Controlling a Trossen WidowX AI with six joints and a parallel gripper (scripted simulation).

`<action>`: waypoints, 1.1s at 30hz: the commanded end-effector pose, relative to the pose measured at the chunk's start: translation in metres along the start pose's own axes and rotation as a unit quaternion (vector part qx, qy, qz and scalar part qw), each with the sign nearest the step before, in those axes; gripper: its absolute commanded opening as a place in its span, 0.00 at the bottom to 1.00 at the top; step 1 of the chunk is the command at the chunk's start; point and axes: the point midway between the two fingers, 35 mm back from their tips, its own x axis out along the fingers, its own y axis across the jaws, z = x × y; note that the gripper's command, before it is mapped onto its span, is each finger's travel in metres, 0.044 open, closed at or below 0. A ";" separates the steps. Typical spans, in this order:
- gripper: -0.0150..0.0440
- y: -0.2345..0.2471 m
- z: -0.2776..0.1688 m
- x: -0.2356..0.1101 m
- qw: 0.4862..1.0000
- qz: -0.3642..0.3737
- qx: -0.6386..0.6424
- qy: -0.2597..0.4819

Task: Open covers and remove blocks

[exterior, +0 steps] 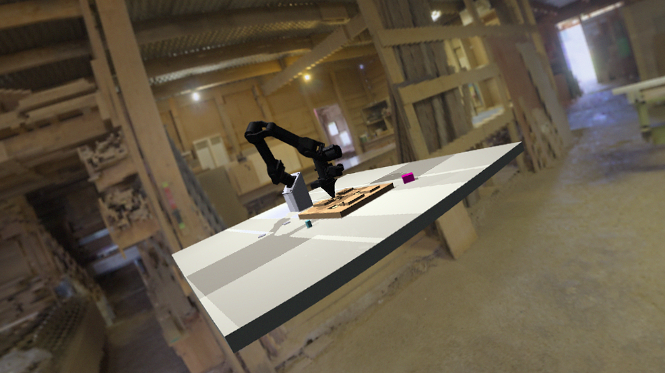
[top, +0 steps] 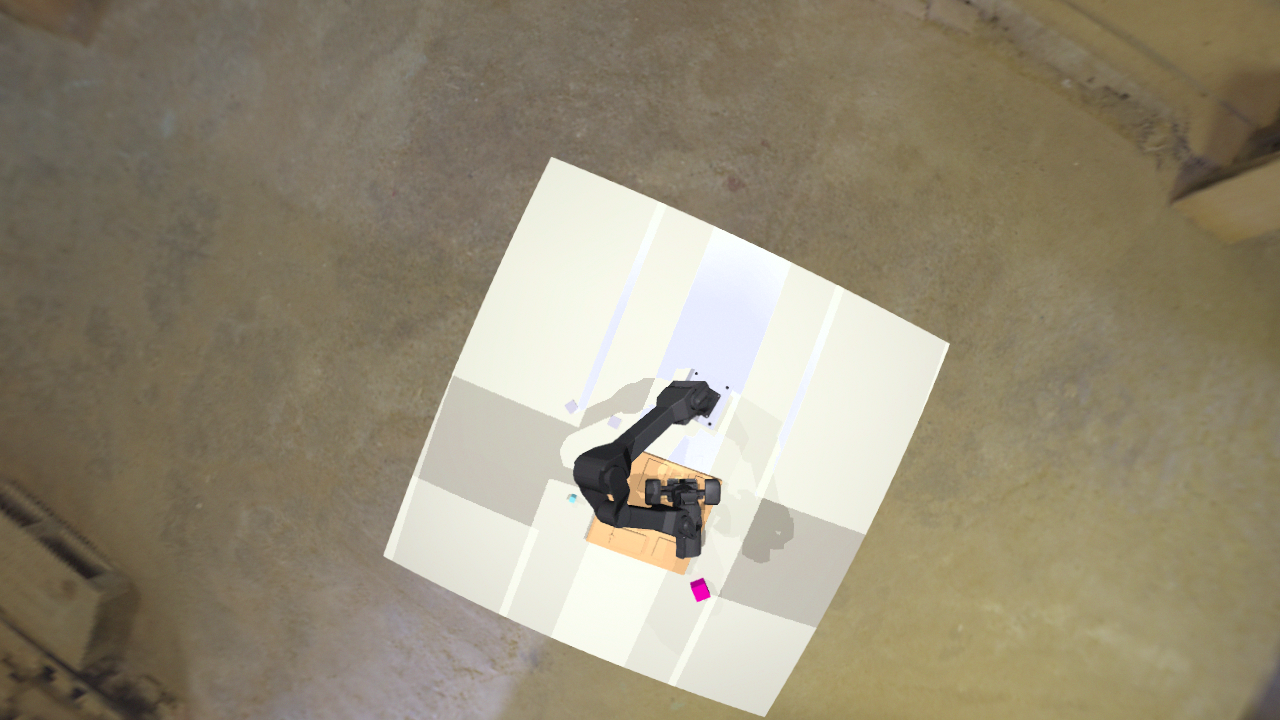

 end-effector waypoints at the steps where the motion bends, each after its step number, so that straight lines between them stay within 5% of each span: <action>1: 0.39 0.000 0.000 -0.006 1.000 0.001 0.000 0.001; 4: 0.50 0.000 0.002 -0.021 1.000 0.002 0.001 0.000; 12: 0.50 0.000 0.002 -0.056 1.000 0.003 0.003 0.000; 33: 0.50 -0.001 0.001 -0.021 1.000 0.002 -0.015 0.000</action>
